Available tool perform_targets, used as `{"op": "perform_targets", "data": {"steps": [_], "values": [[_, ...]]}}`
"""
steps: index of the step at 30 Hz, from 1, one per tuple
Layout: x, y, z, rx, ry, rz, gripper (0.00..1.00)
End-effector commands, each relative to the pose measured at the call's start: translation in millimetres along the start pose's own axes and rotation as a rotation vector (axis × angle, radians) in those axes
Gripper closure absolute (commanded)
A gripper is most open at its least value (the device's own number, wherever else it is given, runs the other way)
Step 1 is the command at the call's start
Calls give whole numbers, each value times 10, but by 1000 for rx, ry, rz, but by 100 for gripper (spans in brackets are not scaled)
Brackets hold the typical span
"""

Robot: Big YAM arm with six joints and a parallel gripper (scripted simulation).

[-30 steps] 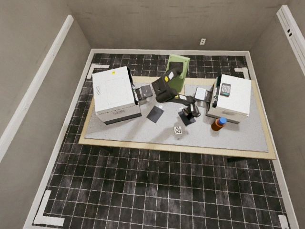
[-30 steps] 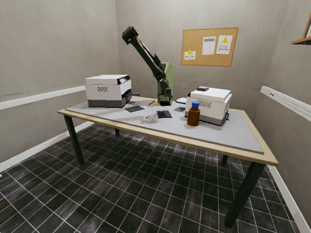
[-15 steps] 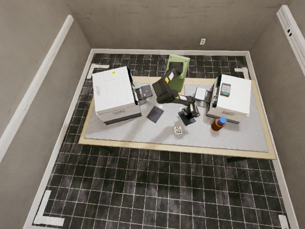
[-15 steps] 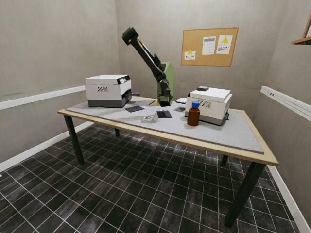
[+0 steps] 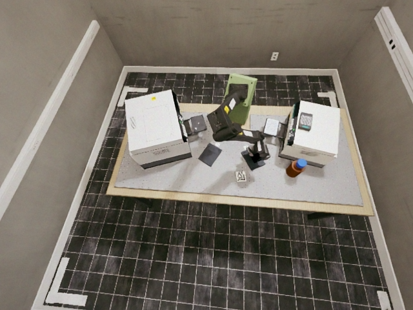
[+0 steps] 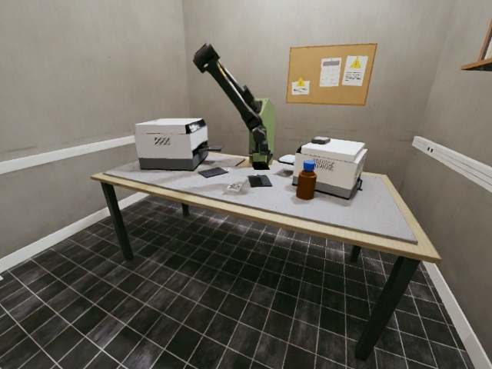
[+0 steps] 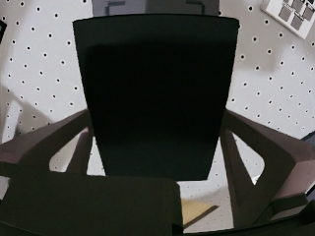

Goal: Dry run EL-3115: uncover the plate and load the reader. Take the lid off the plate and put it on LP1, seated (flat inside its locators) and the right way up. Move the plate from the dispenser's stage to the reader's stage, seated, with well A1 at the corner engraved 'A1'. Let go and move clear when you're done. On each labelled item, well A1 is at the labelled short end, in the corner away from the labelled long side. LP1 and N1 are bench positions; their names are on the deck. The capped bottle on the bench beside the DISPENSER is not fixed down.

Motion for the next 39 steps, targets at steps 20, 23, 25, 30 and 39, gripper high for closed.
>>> {"op": "perform_targets", "data": {"steps": [20, 23, 25, 30, 39], "values": [[-75, 51, -61, -10, 8, 6, 15], [-70, 62, -45, -9, 9, 7, 15], [-59, 78, -34, -9, 18, 9, 15], [-21, 118, 7, 1, 19, 6, 15], [-47, 168, -43, -10, 12, 11, 15]]}}
Point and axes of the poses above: the point where the finger pads meet when closed, its own y axis out along the fingers, its own x axis across the jaws, z = x × y, the point moved 8 cm from there along -y, back along the fingers
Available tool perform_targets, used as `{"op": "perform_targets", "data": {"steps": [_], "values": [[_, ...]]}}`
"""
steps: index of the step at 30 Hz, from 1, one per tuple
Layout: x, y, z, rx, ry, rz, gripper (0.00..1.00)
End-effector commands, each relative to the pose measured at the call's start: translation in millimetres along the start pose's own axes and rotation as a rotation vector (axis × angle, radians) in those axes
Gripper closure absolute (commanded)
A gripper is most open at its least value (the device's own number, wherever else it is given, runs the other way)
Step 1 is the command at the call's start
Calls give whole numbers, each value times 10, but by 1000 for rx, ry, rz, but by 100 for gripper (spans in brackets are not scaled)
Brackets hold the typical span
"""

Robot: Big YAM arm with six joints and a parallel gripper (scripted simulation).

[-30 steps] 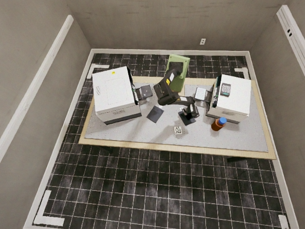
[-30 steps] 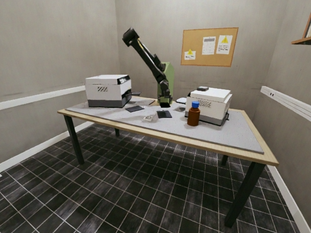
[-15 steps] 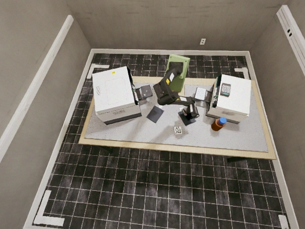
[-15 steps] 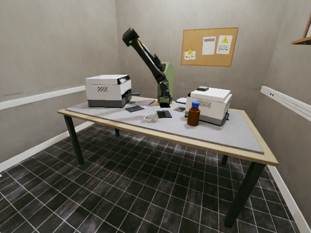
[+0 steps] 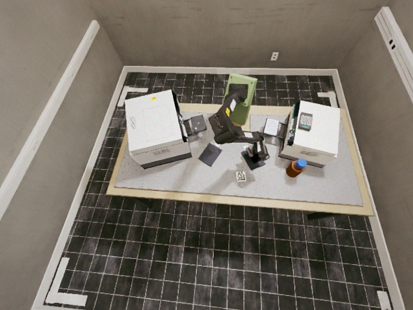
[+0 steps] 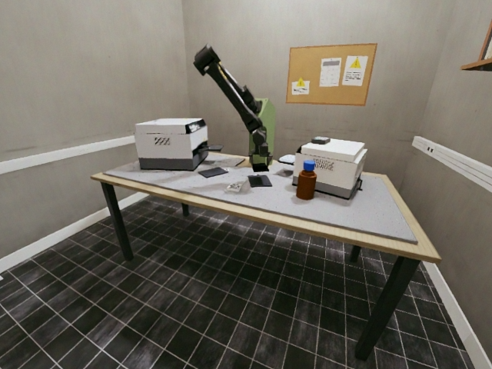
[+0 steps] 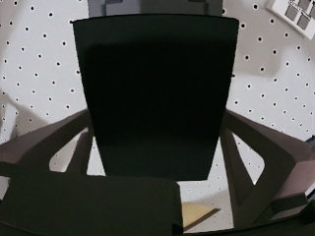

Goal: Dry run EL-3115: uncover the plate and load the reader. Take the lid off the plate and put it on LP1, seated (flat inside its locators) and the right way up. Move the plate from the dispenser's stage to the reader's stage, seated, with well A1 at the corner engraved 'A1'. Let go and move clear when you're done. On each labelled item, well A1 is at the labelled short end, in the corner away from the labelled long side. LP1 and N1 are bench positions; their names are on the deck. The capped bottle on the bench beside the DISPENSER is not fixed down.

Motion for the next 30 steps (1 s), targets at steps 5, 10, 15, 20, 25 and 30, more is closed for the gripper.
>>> {"op": "perform_targets", "data": {"steps": [5, 10, 15, 20, 25, 30], "values": [[-19, 76, -27, -12, -1, 4, 15], [-36, 125, -31, -7, 6, 9, 15], [-33, 146, -63, -19, 6, 7, 15], [-20, 179, 13, 2, -5, 3, 15], [-34, 229, -6, -4, 1, 7, 15], [-26, 186, -122, -37, 15, 5, 15]]}}
Point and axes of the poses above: the point where the finger pads meet when closed, its own y axis out along the fingers, its own x axis across the jaws, z = x × y, the point moved 8 cm from there along -y, back along the fingers
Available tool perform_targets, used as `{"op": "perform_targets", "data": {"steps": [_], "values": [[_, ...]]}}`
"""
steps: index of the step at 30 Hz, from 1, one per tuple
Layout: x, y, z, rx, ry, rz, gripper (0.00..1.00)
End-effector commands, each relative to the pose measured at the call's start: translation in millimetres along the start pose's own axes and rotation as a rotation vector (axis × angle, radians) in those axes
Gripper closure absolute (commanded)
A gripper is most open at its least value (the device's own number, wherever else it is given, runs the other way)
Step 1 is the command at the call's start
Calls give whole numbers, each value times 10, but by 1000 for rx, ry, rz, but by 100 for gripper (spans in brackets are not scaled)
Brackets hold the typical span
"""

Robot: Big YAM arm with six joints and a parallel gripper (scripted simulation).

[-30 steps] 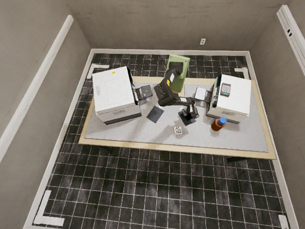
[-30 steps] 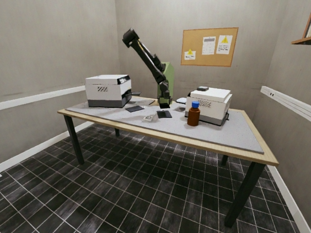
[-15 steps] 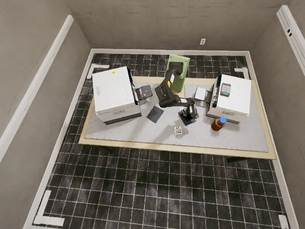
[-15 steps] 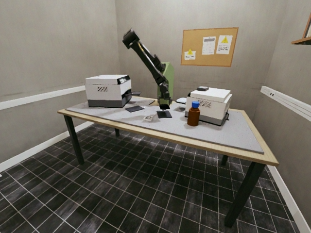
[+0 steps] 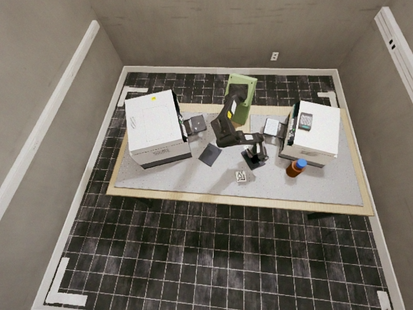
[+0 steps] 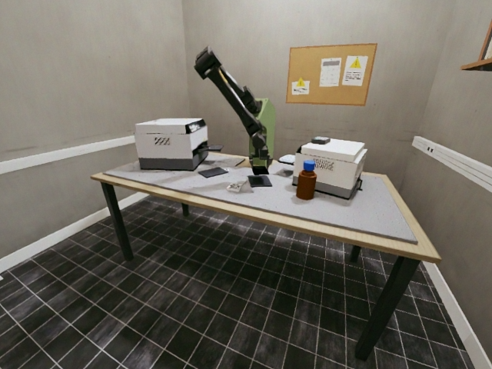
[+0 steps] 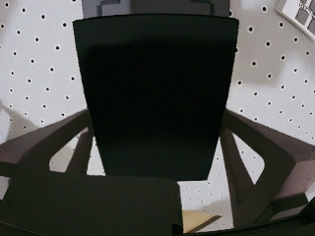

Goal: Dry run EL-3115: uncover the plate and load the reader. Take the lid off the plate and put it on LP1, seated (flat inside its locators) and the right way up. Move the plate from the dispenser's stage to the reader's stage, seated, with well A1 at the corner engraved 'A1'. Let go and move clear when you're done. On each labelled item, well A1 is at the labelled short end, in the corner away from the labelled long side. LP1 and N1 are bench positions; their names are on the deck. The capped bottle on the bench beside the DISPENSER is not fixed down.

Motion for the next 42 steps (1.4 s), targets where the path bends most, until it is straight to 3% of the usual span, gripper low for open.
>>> {"op": "perform_targets", "data": {"steps": [1, 5, 8, 15, 22, 28, 42], "values": [[-15, 17, -132, -37, 15, 4, 15], [-19, 65, -102, -28, 8, 6, 15], [-26, 66, 18, 6, -5, 13, 15], [-4, 57, 178, 47, -28, -7, 15], [1, 74, 185, 38, -25, -5, 15], [11, -2, 88, -2, -5, -7, 15], [-40, 173, -21, -8, 9, 9, 15]]}}
Point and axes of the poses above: the point where the finger pads meet when closed, its own y axis out along the fingers, its own x axis across the jaws, z = x × y, the point moved 8 cm from there along -y, back along the fingers
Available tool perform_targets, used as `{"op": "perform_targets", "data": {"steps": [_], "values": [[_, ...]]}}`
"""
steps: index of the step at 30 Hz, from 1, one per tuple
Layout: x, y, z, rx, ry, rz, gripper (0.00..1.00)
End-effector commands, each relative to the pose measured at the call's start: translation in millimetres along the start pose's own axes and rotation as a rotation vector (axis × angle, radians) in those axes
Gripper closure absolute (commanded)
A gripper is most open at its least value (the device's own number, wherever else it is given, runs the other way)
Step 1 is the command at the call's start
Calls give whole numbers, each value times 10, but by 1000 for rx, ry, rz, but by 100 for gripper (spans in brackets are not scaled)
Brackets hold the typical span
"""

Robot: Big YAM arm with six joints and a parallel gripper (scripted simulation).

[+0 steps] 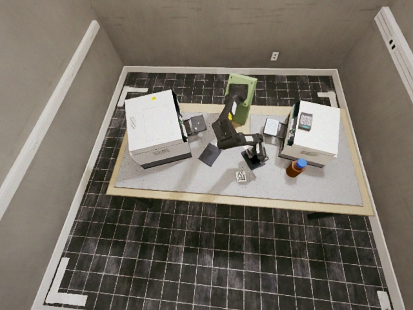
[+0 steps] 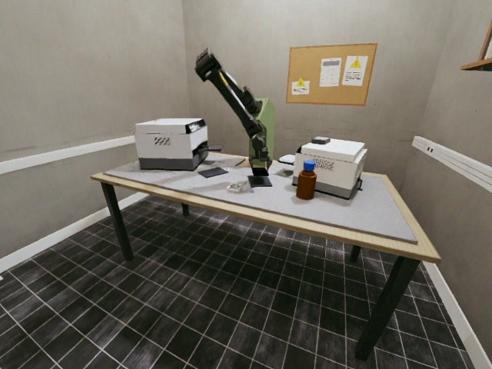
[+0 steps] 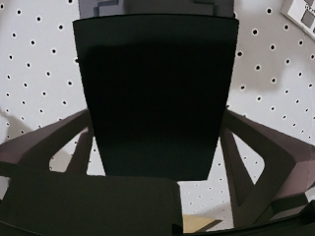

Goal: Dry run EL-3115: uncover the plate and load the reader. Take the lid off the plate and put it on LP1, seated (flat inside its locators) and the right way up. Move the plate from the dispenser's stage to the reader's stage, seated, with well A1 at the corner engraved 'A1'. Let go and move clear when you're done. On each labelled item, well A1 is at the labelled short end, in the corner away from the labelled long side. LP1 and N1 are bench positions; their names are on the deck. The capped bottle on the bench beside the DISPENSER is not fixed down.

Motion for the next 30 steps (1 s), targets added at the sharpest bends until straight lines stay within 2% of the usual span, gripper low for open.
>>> {"op": "perform_targets", "data": {"steps": [1, 14, 21, 30], "values": [[-42, 89, -39, -8, 10, 11, 15], [-16, 181, 5, -1, -3, 7, 15], [-16, 105, -107, -18, 19, 5, 15], [-38, 79, -41, -10, -1, -1, 15]]}}
Point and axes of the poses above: the point where the finger pads meet when closed, its own y axis out along the fingers, its own x axis across the jaws, z = x × y, the point moved 8 cm from there along -y, back along the fingers
